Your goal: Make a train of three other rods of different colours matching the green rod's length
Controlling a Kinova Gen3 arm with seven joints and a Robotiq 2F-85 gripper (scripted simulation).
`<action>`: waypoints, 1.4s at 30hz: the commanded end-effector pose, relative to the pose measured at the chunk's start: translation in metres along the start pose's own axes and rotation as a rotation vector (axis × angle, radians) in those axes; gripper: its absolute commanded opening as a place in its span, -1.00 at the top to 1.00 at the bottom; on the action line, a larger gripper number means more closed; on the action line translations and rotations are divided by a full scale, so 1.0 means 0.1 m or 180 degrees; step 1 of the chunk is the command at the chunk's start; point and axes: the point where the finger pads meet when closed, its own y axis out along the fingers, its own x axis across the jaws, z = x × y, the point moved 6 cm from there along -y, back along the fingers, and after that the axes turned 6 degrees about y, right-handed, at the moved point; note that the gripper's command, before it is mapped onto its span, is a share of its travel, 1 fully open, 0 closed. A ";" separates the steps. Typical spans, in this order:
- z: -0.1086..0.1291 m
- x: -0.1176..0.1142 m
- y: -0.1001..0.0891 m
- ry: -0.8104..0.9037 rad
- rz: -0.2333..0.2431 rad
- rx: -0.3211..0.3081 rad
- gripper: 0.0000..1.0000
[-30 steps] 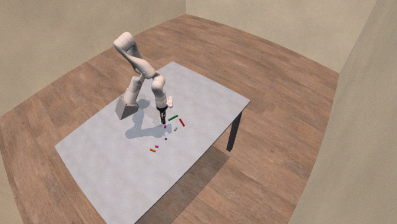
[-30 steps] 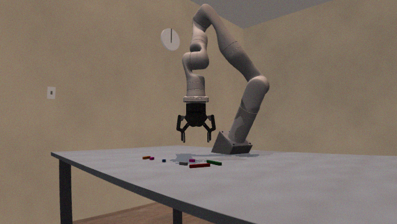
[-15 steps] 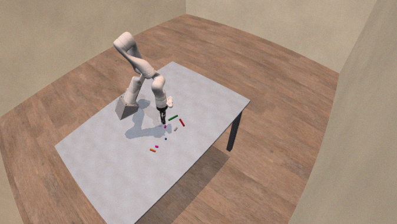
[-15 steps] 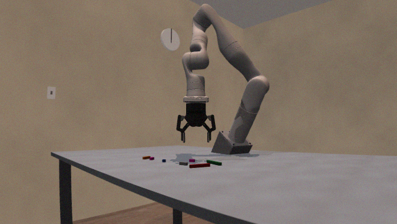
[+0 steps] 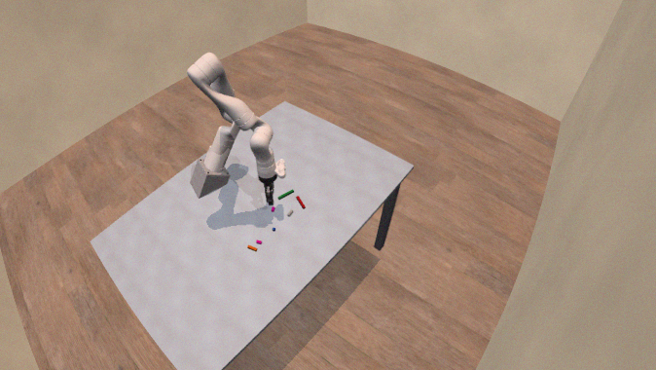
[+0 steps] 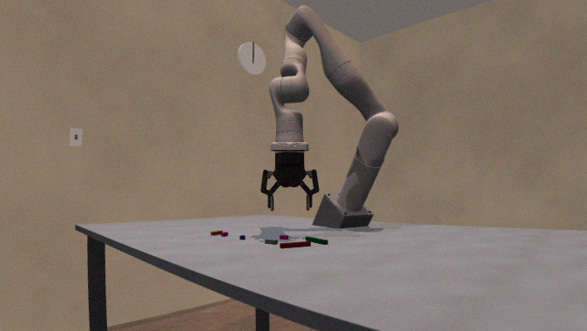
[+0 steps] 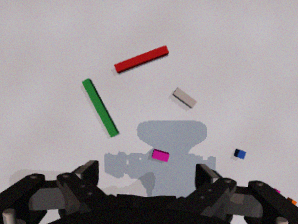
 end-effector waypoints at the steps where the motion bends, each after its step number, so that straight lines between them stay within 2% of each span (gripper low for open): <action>1: 0.00 0.00 0.00 0.0000 -0.0003 0.0001 -1.00; 29: 0.00 0.00 0.00 0.0010 -0.0003 0.0001 -1.00; 42: 0.00 0.03 0.00 0.0181 -0.0005 0.0003 -1.00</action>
